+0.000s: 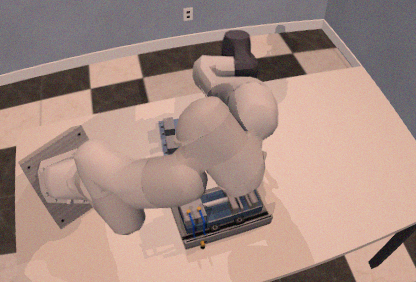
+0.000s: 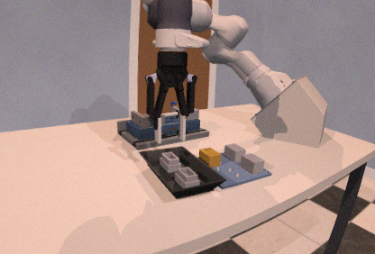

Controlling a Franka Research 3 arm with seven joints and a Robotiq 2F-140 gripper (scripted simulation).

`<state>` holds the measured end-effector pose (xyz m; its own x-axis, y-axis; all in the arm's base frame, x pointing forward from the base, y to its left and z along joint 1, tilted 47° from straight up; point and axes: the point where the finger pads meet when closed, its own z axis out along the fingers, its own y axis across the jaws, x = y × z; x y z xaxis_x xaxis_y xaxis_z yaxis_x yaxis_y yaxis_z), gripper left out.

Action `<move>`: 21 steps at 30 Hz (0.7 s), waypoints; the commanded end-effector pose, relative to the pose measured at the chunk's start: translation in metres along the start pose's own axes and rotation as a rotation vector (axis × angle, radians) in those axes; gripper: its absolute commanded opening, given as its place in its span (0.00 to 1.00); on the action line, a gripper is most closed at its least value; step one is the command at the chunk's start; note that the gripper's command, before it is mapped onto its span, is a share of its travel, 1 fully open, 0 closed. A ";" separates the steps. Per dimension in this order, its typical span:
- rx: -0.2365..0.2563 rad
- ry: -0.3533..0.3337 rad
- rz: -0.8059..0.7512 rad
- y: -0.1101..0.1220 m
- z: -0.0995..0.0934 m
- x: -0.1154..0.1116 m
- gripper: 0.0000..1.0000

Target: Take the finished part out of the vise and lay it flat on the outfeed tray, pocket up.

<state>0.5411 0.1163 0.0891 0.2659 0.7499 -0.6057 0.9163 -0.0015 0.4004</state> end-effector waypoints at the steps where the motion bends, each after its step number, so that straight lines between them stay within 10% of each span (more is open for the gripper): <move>1: 0.008 -0.014 -0.015 -0.002 -0.024 -0.004 0.40; 21: 0.008 -0.014 -0.015 -0.002 -0.088 -0.003 0.40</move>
<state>0.5163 0.1746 0.1482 0.2674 0.7503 -0.6047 0.9157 -0.0025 0.4018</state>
